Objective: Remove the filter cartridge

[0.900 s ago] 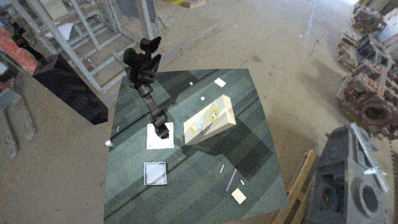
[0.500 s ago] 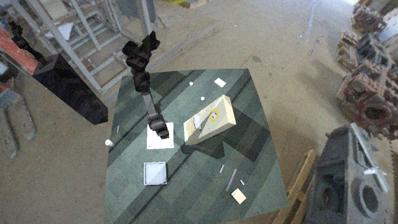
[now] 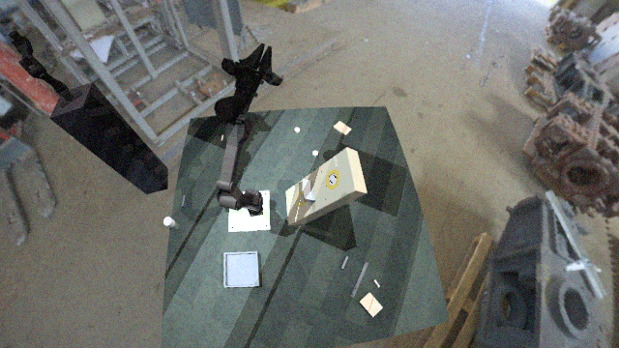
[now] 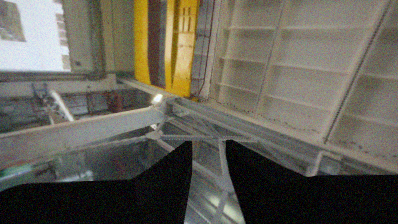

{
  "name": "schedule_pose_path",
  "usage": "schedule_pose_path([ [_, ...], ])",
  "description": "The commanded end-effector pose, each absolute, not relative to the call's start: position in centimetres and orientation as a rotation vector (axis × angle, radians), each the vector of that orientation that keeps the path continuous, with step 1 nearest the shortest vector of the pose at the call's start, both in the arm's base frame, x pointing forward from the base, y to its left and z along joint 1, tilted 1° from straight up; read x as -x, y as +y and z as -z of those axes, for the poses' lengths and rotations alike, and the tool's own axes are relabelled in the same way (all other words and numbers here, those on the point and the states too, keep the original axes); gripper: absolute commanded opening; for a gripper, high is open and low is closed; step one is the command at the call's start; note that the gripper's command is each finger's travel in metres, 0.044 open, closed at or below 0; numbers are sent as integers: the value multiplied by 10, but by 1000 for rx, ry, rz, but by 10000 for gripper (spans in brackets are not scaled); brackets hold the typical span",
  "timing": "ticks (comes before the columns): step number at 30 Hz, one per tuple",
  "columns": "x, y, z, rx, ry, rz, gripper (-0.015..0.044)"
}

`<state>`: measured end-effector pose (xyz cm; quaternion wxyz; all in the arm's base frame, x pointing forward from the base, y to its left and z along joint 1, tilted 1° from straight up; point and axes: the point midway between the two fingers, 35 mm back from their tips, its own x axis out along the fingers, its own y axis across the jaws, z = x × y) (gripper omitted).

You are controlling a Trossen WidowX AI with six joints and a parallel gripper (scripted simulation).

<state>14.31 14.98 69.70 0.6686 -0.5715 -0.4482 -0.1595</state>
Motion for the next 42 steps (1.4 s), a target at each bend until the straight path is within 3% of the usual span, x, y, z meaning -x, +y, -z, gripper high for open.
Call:
schedule_pose_path([
  [1,-183,152,-662,1506,-896,302,108],
  [15,-289,66,-489,1992,-178,-71,108],
  [26,-259,-44,-340,1860,520,-420,108],
  [42,-259,-50,-329,1837,559,-439,108],
])
